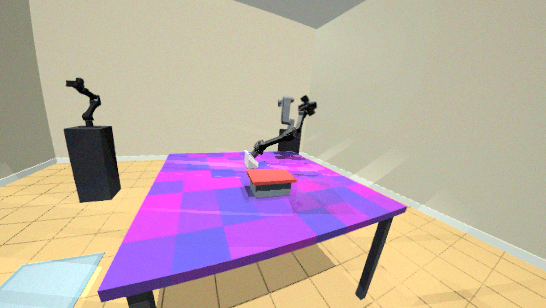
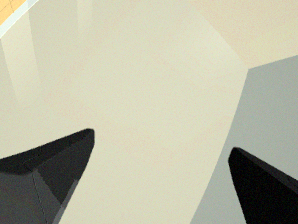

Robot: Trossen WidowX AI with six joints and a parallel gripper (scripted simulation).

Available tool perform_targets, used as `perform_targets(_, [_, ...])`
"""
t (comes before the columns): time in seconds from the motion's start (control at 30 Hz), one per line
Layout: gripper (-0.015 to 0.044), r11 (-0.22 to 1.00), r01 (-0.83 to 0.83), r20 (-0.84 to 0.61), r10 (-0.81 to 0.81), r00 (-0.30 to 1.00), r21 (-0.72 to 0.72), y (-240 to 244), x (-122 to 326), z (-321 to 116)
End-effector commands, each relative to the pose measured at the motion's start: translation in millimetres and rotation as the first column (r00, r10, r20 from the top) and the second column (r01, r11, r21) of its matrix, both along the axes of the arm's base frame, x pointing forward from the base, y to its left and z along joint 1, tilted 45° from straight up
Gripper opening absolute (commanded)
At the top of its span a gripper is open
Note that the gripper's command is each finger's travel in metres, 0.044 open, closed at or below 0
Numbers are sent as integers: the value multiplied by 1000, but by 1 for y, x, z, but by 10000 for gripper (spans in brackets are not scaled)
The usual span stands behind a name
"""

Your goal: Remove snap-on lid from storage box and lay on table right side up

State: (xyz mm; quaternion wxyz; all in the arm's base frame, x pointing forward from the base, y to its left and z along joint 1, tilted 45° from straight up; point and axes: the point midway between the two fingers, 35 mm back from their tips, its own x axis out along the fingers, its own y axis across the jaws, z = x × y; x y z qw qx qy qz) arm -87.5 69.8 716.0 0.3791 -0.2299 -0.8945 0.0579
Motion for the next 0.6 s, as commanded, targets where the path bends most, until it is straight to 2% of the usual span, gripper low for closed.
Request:
perform_targets(0.0, [374, 1000, -1, 3, 1, 1000, 2, 0, -1, 0])
perform_targets(0.17, [242, 988, -97, 93, 86, 992, 119, -33, -41, -9])
perform_targets(0.4, [235, 919, -263, 216, 204, 955, 293, -96, -89, -29])
perform_targets(0.57, [235, 787, -423, 325, 297, 898, 449, -166, -117, -57])
